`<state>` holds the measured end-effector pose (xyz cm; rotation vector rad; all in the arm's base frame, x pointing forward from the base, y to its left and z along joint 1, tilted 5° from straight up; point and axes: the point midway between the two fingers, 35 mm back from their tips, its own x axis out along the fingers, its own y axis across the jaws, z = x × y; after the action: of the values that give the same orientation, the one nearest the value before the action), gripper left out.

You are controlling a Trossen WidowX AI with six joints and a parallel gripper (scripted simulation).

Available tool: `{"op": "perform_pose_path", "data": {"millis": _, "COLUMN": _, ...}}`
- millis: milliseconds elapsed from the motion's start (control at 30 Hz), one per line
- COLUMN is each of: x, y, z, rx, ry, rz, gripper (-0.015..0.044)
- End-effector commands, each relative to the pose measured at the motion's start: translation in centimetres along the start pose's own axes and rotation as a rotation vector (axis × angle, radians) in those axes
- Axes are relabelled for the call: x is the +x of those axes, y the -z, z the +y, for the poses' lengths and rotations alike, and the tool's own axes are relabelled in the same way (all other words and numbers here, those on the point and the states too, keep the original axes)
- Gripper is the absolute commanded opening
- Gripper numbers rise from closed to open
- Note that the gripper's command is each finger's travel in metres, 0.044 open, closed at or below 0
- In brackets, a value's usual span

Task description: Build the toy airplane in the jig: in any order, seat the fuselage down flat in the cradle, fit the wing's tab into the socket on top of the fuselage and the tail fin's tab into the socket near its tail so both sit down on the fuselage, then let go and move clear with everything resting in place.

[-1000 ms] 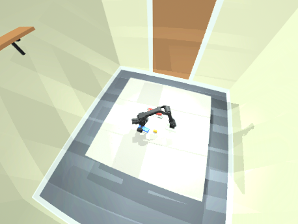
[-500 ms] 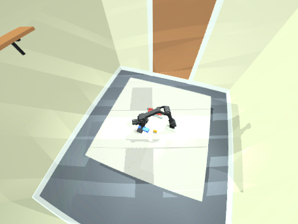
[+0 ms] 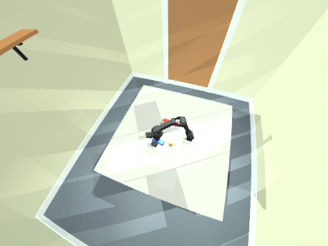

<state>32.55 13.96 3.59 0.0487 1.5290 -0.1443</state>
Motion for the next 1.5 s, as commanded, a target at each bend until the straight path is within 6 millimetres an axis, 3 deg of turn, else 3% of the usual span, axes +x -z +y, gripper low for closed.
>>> {"op": "perform_pose_path", "data": {"millis": 0, "x": 0.9, "y": 0.2, "z": -0.1, "rx": -0.004, "ry": 0.005, "rz": 0.011, "gripper": 0.044}}
{"op": "perform_pose_path", "data": {"millis": 67, "x": 1.0, "y": 0.2, "z": -0.1, "rx": -0.004, "ry": 0.005, "rz": 0.011, "gripper": 0.044}}
{"op": "perform_pose_path", "data": {"millis": 367, "x": 1.0, "y": 0.2, "z": -0.1, "rx": -0.004, "ry": 0.005, "rz": 0.011, "gripper": 0.0204}}
{"op": "perform_pose_path", "data": {"millis": 600, "x": 1.0, "y": 0.2, "z": -0.1, "rx": -0.004, "ry": 0.005, "rz": 0.011, "gripper": 0.0157}}
{"op": "perform_pose_path", "data": {"millis": 800, "x": 0.4, "y": 0.1, "z": 0.0, "rx": -0.003, "ry": 0.004, "rz": 0.014, "gripper": 0.0}}
{"op": "perform_pose_path", "data": {"millis": 1467, "x": -5.8, "y": -0.5, "z": 0.3, "rx": -0.002, "ry": 0.003, "rz": 0.014, "gripper": 0.0}}
